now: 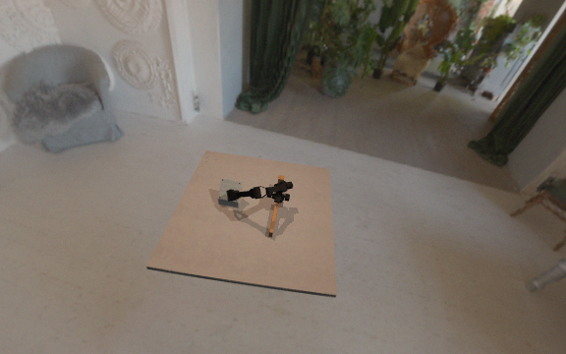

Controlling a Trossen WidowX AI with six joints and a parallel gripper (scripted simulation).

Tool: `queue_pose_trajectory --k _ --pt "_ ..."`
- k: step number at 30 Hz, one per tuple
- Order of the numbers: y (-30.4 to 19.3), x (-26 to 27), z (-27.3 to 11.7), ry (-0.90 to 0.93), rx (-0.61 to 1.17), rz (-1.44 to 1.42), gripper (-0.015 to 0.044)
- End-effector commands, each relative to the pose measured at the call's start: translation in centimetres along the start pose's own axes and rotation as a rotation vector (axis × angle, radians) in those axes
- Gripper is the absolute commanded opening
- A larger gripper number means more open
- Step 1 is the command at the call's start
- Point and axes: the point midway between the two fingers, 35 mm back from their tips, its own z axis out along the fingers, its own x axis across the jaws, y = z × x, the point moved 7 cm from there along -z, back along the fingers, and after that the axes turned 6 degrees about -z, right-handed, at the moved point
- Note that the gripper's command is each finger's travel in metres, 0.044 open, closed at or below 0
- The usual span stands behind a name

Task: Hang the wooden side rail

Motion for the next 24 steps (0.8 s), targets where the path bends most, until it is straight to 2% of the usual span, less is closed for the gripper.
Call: queue_pose_trajectory --k 1,24 --pt "-0.37 0.01 -0.51 0.011 0.004 0.002 0.0000" --pt "-0.61 0.05 -0.54 0.011 0.005 0.002 0.0000"
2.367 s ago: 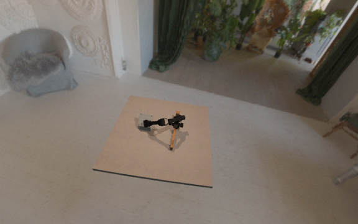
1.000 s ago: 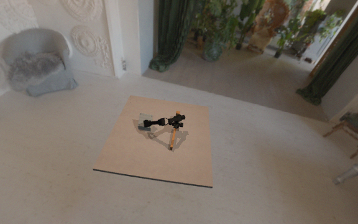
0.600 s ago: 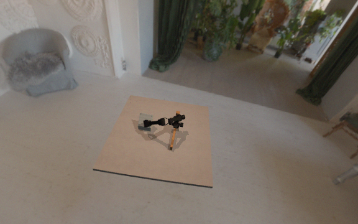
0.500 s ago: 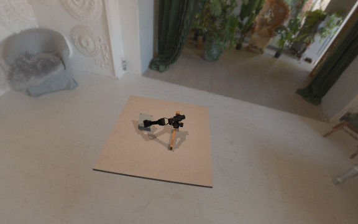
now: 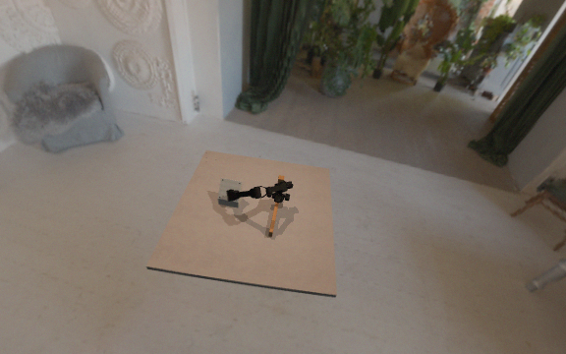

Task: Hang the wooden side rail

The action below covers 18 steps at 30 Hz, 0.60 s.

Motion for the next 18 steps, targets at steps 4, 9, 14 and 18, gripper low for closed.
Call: queue_pose_trajectory --k 4,9,14,18 --pt "-0.41 0.01 -0.51 0.012 0.004 0.001 0.0000" --pt "-0.46 0.04 -0.46 0.012 0.004 0.001 0.0000" --pt "-0.51 0.09 -0.43 0.012 0.004 0.001 0.0000" --pt "-0.55 0.12 -0.47 0.012 0.004 0.001 0.0000"
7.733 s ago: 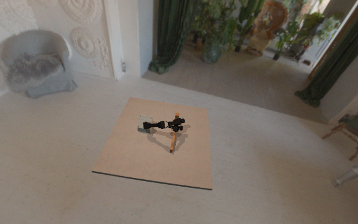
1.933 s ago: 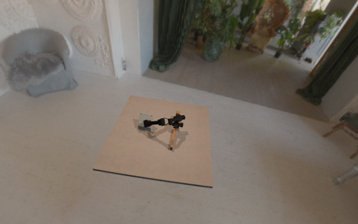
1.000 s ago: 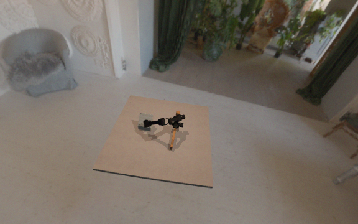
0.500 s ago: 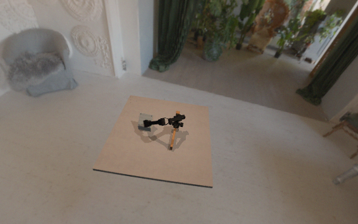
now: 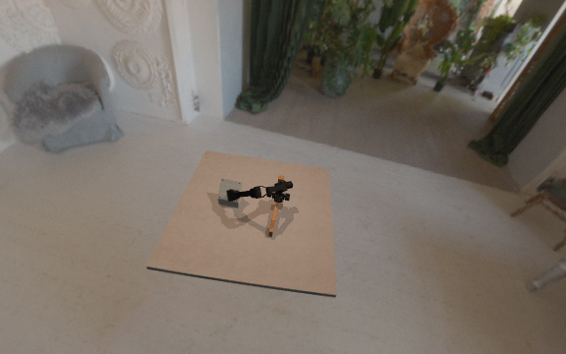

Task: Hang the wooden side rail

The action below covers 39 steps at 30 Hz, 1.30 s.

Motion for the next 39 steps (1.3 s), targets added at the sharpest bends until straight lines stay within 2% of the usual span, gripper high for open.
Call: queue_pose_trajectory --k 1,39 --pt "-0.33 0.10 -0.51 0.012 0.005 0.001 0.0000" --pt "-0.72 0.04 -0.58 0.012 0.005 0.001 0.0000"
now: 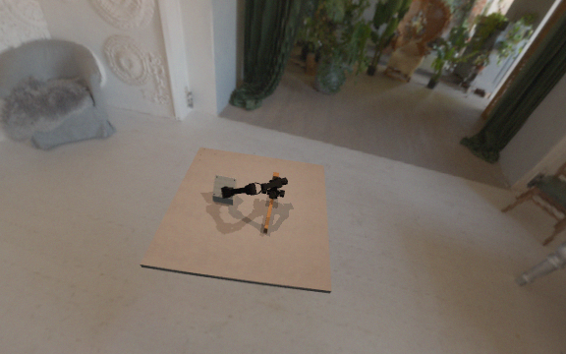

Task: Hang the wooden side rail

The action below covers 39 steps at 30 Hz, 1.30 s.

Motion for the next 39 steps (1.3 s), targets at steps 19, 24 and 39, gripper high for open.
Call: queue_pose_trajectory --k 19,24,39 --pt "-0.55 0.11 -0.44 0.012 0.004 0.001 0.0000" --pt "-0.60 0.08 -0.50 0.012 0.004 0.001 0.0000" --pt "-0.77 0.04 -0.43 0.012 0.004 0.001 0.0000"
